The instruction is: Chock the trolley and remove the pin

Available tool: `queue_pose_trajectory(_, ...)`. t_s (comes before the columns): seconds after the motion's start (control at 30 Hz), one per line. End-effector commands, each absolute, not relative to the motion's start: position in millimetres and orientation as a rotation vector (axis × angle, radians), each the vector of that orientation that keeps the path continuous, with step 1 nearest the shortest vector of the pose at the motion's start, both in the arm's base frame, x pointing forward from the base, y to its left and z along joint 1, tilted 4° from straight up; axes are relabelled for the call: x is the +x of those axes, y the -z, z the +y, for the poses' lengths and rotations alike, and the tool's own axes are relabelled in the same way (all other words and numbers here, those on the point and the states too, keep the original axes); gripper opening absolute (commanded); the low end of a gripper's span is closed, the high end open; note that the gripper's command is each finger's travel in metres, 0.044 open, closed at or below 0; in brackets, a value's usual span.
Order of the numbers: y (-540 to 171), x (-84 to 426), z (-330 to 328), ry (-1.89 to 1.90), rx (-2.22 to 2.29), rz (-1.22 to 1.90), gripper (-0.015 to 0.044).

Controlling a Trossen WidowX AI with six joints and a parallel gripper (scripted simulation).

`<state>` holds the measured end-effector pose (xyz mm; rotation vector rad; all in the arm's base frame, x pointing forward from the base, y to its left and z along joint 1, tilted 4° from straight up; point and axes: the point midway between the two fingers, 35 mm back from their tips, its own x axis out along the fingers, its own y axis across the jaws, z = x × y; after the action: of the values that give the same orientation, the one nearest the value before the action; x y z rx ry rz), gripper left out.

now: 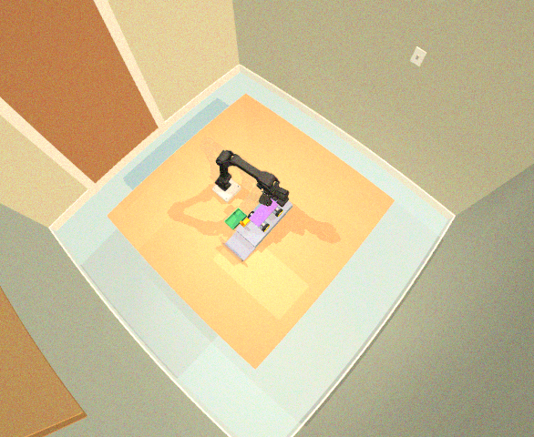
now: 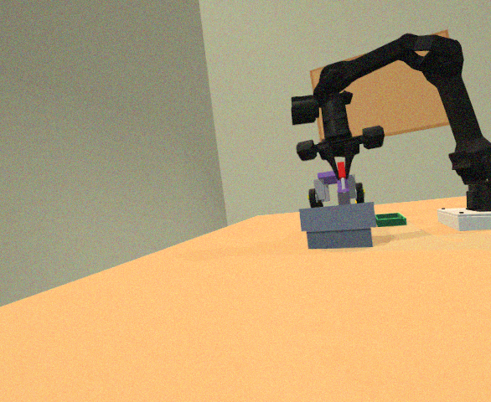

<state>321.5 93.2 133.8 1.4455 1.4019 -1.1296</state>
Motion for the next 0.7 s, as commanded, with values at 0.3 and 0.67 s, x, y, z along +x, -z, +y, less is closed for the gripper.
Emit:
queue_pose_trajectory(0.3, -145, 322, 92, 1.12, 1.445, 1.404, 0.0)
queue_pose_trajectory(0.67, -151, 322, 90, 1.12, 1.445, 1.404, 0.0)
